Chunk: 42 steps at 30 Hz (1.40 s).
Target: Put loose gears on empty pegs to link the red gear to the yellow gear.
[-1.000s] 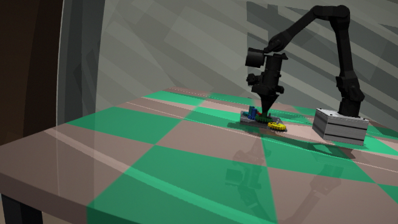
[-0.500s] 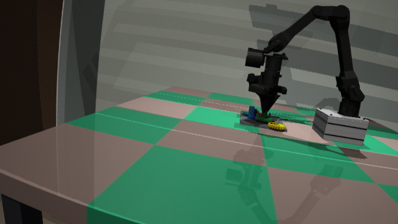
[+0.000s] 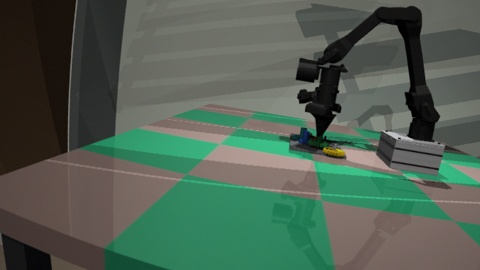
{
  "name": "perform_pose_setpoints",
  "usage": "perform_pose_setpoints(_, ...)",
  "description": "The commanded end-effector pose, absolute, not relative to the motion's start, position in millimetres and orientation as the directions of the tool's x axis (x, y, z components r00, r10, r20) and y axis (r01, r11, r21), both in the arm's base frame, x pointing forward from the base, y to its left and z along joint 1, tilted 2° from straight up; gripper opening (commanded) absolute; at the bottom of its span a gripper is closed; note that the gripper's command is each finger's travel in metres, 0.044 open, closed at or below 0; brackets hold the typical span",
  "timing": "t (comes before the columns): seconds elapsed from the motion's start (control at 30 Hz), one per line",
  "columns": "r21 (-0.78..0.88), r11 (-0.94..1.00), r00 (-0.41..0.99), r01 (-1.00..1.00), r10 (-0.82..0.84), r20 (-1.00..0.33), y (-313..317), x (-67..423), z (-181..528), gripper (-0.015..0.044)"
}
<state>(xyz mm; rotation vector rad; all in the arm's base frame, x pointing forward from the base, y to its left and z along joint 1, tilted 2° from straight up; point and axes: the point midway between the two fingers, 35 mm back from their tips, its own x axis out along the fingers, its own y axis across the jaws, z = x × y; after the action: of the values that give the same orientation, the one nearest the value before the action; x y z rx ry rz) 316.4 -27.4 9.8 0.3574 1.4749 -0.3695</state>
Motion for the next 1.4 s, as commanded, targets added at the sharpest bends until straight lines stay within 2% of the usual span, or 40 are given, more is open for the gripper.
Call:
perform_pose_setpoints(0.0,0.005,0.914,0.059,0.407,-0.021,-0.998,-27.8,316.5,8.6,0.0)
perform_pose_setpoints(0.3,0.006,0.906,0.059,0.424,-0.021,-0.998,-26.3,317.6,8.5,0.0)
perform_pose_setpoints(0.9,0.023,0.756,0.059,0.654,-0.021,-0.998,-27.5,317.6,7.4,0.0)
perform_pose_setpoints(1.37,0.013,0.849,0.059,0.529,-0.021,-0.998,-26.9,315.8,6.9,0.0)
